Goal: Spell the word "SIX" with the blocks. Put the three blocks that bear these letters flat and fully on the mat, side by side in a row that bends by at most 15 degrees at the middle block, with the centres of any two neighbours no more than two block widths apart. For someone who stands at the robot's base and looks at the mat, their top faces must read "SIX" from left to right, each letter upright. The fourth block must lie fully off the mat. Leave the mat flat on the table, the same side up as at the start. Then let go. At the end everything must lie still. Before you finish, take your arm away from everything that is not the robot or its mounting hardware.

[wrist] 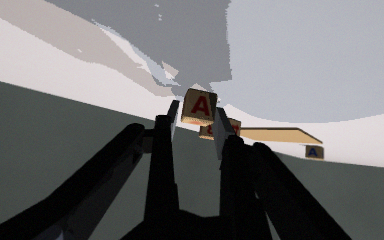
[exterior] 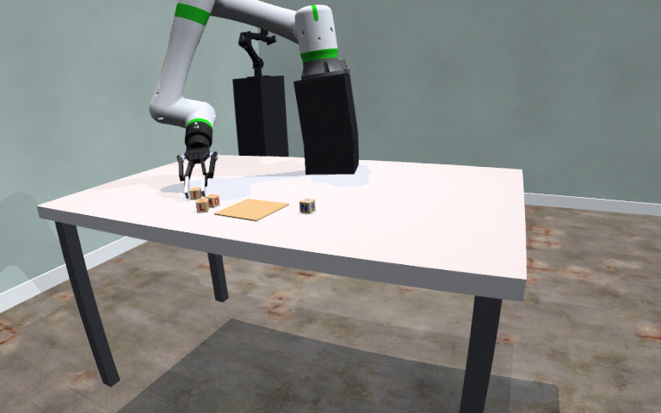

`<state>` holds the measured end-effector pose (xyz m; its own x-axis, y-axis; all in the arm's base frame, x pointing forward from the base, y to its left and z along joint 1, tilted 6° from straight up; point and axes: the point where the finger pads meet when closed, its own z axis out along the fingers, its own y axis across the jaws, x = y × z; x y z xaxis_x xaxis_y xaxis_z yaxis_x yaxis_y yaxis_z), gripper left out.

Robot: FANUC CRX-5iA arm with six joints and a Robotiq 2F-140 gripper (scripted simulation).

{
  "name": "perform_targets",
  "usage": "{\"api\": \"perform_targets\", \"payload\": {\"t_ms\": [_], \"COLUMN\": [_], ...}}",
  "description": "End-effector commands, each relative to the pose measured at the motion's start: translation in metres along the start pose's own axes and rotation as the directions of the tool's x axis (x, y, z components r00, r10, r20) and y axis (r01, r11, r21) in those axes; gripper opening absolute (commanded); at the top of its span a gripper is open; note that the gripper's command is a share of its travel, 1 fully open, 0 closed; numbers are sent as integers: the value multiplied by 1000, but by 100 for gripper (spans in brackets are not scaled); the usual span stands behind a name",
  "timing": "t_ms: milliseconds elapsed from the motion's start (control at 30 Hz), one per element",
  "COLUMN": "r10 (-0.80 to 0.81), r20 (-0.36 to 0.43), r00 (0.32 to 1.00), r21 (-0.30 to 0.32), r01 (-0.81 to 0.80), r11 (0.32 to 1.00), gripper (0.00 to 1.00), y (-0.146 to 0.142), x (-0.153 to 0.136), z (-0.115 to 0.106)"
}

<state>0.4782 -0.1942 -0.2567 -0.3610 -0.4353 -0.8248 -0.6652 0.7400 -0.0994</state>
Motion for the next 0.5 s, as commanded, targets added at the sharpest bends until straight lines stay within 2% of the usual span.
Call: {"api": "perform_targets", "payload": {"t_ms": [0, 467], "r10": [0, 0], "r20": [0, 0], "r00": [1000, 1000], "r21": [0, 0], "r01": [0, 0], "r11": [1000, 1000], "gripper": [28, 28], "y": [0, 0], "x": [-2, -36], "z": [-2, -22]}}
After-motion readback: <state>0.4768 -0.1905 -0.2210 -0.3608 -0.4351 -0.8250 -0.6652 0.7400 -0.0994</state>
